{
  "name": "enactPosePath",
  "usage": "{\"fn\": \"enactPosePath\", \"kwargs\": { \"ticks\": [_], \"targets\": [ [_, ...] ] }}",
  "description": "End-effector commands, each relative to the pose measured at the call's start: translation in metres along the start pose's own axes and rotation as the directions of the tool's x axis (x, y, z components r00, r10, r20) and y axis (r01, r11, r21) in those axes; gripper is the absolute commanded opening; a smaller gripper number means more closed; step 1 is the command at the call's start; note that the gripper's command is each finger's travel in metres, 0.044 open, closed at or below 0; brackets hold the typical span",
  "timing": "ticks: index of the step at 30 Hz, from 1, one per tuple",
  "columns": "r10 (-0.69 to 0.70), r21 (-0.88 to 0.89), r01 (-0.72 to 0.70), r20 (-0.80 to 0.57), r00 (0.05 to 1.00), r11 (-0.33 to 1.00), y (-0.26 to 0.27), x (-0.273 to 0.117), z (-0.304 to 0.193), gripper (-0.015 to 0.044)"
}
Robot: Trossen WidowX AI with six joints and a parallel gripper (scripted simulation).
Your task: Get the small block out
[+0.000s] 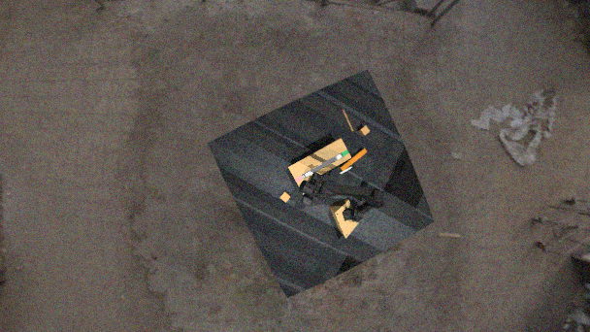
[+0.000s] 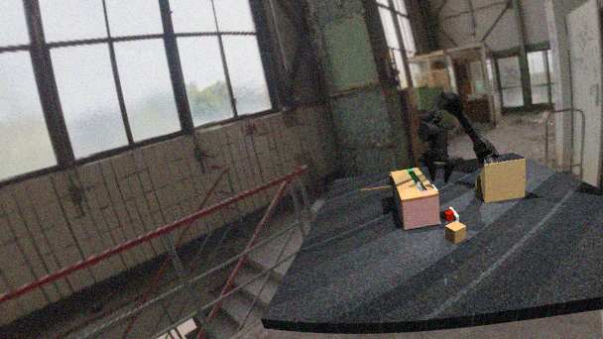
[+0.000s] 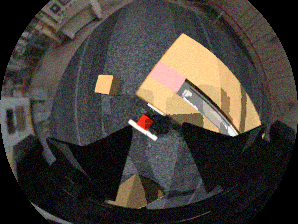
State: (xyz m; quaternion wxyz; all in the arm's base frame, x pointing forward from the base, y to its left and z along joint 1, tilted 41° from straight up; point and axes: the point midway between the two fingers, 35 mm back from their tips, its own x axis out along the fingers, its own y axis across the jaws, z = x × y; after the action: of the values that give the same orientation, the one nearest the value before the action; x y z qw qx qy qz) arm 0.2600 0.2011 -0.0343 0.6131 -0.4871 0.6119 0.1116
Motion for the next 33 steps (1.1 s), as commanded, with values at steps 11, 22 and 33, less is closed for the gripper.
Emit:
{"fn": "enactPosePath", "kwargs": {
  "ticks": [11,22,33],
  "targets": [
    [-0.185,-0.997,0.064,0.057,0.981,0.033,0.021,-0.005,-0.005,0.0285],
    [-0.253,-0.811,-0.076,0.09,0.963,-0.58,0.028,-0.008,-0.007,0.0285],
    [-0.277,-0.579,-0.168,0.104,0.955,-0.798,0.031,-0.009,-0.007,0.0285]
  ]
}}
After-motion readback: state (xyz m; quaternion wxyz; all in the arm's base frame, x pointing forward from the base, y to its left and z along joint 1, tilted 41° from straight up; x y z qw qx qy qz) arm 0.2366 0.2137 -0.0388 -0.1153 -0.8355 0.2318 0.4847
